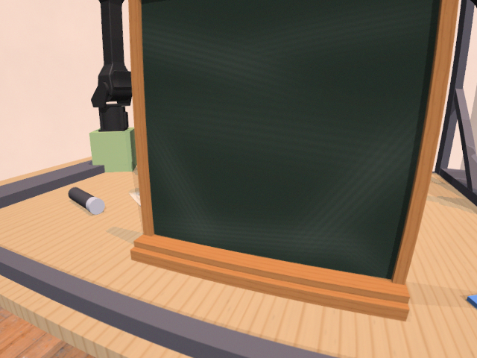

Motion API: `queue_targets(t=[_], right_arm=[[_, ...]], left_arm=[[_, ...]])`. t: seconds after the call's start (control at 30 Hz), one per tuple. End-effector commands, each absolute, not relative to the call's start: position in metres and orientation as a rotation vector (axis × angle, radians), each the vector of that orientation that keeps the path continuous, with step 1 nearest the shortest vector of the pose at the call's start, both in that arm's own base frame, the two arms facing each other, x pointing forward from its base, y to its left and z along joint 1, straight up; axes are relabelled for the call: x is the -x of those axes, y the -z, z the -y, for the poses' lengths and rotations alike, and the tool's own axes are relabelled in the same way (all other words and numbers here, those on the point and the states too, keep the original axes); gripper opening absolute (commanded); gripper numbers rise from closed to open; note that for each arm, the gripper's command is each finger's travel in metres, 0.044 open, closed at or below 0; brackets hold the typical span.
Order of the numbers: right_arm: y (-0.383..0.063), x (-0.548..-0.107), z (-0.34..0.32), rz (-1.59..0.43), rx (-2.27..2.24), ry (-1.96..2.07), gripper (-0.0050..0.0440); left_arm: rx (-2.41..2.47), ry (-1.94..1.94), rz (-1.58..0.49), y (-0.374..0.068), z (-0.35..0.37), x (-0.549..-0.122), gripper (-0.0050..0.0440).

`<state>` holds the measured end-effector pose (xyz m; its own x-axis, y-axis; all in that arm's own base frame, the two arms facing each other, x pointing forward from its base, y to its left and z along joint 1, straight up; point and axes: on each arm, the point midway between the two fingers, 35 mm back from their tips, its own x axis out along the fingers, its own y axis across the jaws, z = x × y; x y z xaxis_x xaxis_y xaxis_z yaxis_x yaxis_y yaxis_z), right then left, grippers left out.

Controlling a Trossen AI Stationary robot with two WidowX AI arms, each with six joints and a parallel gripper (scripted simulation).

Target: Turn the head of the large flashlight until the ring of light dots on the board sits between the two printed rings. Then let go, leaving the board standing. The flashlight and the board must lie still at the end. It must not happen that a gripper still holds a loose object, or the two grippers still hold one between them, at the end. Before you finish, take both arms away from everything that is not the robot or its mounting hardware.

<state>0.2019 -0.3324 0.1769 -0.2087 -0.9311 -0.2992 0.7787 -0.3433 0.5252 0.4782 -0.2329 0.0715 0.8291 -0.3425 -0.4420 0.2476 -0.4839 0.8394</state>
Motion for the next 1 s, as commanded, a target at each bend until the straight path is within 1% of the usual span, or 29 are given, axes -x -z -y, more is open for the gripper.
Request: queue_targets(t=[0.0, 0.53, 0.57, 0.73, 0.97], right_arm=[[-0.184, -0.202, 0.333, 0.333, -0.691, 1.799, 0.0386], [-0.184, -0.202, 0.333, 0.333, -0.691, 1.799, 0.0386], [-0.179, -0.203, 0.331, 0.307, -0.687, 1.797, 0.0386], [-0.187, -0.21, 0.323, 0.274, -0.689, 1.744, 0.0386], [-0.208, -0.225, 0.3, 0.203, -0.685, 1.603, 0.0386]], left_arm=[[-1.951, 0.67, 0.093, -0.087, 0.234, -0.481, 0.0238], [-1.951, 0.67, 0.093, -0.087, 0.234, -0.481, 0.0238], [-1.946, 0.695, 0.068, -0.075, 0.231, -0.478, 0.0238], [-1.884, 0.664, 0.047, -0.088, 0.223, -0.478, 0.0238], [-1.724, 0.578, 0.011, -0.127, 0.2, -0.477, 0.0238]])
